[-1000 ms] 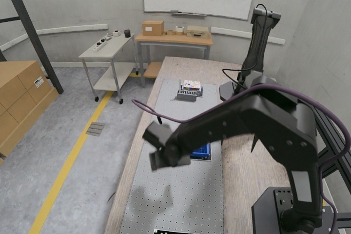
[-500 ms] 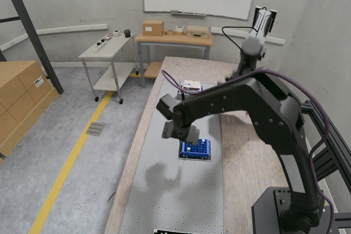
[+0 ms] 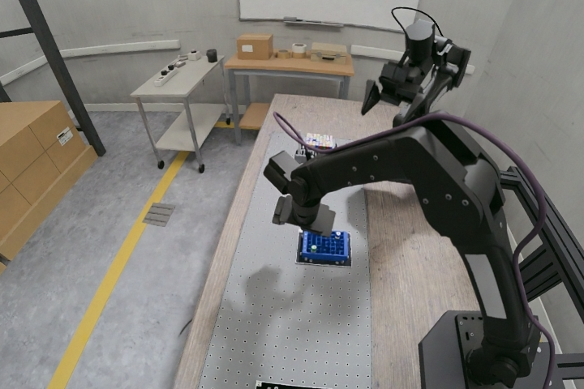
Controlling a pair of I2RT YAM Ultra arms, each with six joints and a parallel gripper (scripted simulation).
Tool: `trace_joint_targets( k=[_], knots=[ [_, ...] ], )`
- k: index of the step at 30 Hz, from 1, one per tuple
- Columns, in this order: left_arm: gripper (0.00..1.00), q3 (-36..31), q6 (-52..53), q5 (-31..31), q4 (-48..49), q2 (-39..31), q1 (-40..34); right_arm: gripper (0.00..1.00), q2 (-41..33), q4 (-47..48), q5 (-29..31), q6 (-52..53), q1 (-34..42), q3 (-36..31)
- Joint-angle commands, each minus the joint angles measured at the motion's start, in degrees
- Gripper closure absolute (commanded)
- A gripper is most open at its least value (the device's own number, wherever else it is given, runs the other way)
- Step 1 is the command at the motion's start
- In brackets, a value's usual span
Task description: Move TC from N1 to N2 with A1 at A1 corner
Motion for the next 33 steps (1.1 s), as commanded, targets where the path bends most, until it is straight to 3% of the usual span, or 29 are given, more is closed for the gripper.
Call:
trace_joint_targets(
  k=[1,6,12,25,33],
  knots=[
    [0.00,1.7,0.5,0.7,-0.6,-0.6,0.4,0.00,-6.2,-9.7,1.1,-2.2,-1.4,2.8],
    [0.00,1.7,0.5,0.7,-0.6,-0.6,0.4,0.00,-12.9,-15.7,2.1,-2.7,-0.3,4.0],
    [0.00,1.7,0.5,0.7,-0.6,-0.6,0.4,0.00,-15.8,-18.1,2.0,-3.1,0.0,4.6],
    [0.00,1.6,-2.8,0.4,-2.7,-0.7,0.6,0.00,-17.2,-17.7,0.0,-4.2,-3.6,4.9],
    [0.00,1.6,-24.3,-1.5,-10.6,0.7,-2.0,0.00,-17.2,-17.7,-0.3,-4.4,-8.3,4.9]
  ],
)
